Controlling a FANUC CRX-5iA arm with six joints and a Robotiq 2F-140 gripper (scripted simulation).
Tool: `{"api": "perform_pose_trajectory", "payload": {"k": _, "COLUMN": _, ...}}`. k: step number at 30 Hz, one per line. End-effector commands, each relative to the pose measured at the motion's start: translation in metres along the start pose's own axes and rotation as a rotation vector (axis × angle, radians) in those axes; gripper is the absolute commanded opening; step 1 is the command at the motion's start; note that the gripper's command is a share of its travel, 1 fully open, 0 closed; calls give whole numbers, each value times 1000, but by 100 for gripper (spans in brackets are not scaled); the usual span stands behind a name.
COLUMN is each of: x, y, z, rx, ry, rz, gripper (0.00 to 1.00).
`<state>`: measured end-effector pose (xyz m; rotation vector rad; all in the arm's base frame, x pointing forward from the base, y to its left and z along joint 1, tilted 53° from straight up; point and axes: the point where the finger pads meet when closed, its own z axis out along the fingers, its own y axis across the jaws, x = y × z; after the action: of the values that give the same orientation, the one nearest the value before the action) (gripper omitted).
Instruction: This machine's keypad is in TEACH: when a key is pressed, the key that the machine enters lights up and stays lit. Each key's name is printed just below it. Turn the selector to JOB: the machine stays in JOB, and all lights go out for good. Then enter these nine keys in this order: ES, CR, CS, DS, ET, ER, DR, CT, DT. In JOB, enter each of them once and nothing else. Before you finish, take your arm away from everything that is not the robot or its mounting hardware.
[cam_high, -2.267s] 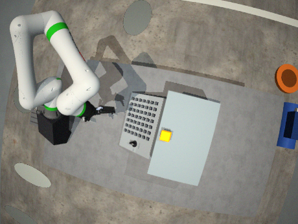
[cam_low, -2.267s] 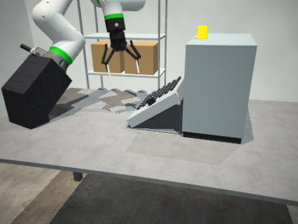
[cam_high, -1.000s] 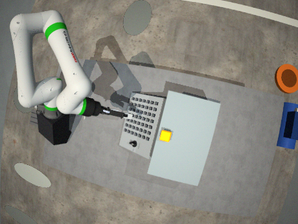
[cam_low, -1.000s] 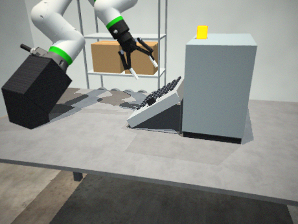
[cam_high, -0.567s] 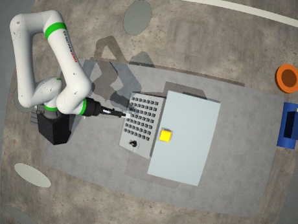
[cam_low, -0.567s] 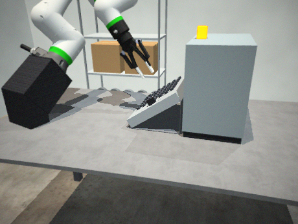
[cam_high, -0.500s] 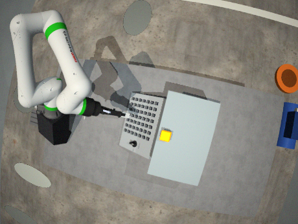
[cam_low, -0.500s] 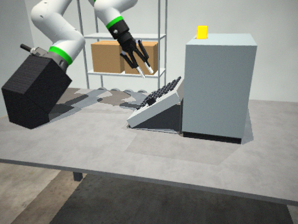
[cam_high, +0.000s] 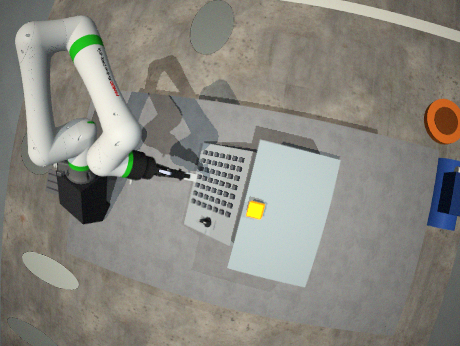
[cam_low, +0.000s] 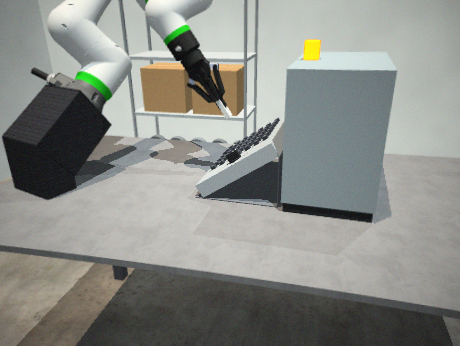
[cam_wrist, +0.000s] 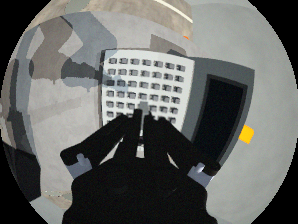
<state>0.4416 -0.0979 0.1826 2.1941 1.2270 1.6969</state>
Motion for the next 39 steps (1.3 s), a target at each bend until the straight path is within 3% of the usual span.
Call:
{"api": "perform_pose_trajectory", "payload": {"k": 1, "x": 0, "y": 0, "z": 3, "rx": -1, "ry": 0, "rz": 0, "gripper": 0}}
{"api": "perform_pose_trajectory", "payload": {"k": 11, "x": 0, "y": 0, "z": 69, "rx": -1, "ry": 0, "rz": 0, "gripper": 0}}
{"api": "perform_pose_trajectory", "payload": {"k": 39, "x": 0, "y": 0, "z": 92, "rx": -1, "ry": 0, "rz": 0, "gripper": 0}}
